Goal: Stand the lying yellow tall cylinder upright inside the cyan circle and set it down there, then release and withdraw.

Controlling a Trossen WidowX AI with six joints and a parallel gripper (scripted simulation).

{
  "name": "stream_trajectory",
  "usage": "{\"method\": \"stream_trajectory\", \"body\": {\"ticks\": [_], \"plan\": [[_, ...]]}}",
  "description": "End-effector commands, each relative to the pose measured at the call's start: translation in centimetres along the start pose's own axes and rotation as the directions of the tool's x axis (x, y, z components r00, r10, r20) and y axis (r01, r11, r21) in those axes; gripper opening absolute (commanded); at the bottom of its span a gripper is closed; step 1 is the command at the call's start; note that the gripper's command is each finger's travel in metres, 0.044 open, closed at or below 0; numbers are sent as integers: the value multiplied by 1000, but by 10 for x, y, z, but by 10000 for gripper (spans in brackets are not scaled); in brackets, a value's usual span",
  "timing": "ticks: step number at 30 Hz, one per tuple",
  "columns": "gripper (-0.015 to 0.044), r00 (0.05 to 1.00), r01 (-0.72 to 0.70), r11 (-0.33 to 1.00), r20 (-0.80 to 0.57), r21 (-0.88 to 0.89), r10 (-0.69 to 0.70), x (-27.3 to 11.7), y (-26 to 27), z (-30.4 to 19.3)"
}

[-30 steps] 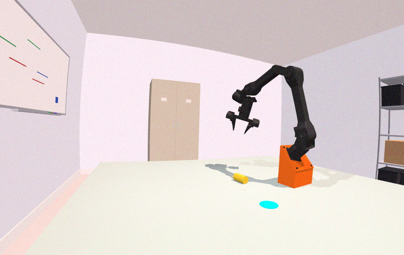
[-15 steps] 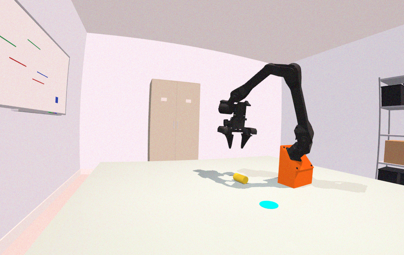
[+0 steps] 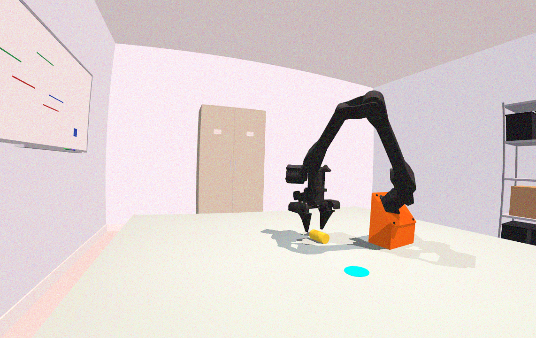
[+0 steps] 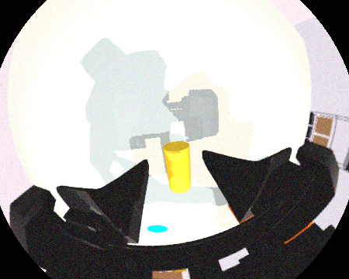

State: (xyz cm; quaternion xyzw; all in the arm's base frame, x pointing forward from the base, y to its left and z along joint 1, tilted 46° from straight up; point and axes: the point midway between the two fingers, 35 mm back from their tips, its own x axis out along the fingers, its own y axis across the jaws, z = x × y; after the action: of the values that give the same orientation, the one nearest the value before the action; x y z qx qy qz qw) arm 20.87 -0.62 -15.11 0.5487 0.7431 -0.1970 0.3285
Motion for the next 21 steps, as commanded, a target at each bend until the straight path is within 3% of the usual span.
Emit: {"method": "stream_trajectory", "body": {"ticks": [1,5,13,21], "plan": [[309,1000,-4,1000,-8,11,4,16,-4,-3],[309,1000,-4,1000,-8,11,4,16,-4,-3],[105,1000,-4,1000,-8,11,4,16,-4,-3],[105,1000,3,1000,27,22,-4,6,-3,5]]}}
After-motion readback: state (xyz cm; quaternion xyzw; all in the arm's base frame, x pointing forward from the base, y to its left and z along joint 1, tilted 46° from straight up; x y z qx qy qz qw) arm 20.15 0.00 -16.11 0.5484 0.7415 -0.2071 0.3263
